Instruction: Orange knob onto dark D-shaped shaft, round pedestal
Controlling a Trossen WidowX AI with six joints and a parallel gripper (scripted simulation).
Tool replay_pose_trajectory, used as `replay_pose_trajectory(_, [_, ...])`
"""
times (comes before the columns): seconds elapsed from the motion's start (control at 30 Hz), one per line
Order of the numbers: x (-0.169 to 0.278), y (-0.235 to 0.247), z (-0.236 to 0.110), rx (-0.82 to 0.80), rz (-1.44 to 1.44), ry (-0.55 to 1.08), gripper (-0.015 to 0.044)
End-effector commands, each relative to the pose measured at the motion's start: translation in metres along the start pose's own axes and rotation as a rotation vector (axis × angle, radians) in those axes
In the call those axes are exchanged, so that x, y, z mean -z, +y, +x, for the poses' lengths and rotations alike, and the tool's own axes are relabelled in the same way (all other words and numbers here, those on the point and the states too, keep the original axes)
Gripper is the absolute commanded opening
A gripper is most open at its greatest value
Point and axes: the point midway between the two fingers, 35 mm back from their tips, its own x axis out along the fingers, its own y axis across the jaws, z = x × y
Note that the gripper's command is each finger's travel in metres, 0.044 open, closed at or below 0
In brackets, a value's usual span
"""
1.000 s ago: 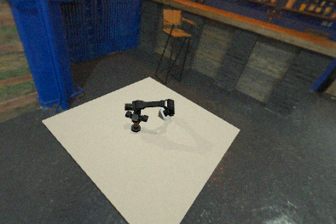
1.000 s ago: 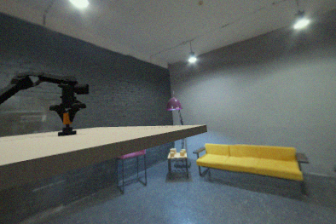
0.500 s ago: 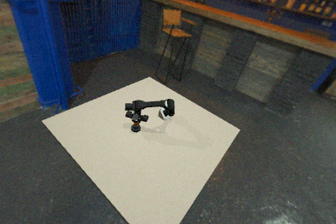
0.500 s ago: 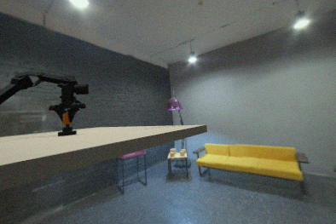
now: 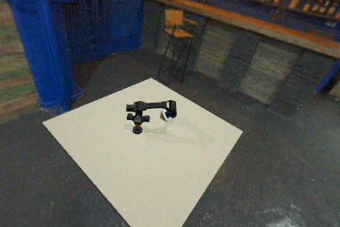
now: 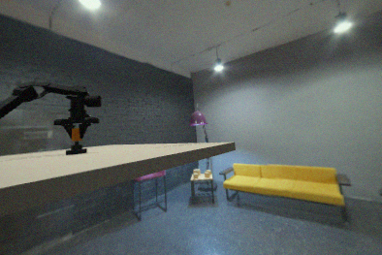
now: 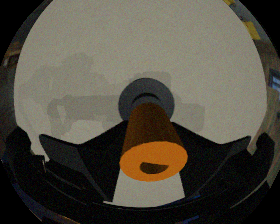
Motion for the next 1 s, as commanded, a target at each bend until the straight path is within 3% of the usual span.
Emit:
replay_pose_trajectory(0.0, [-0.0012,-0.0023,0.0003,0.006,-0.027,0.0,0.0])
replay_pose_trajectory(0.97, [0.0008,0.0024,-0.0026,0.006,-0.027,0.0,0.0])
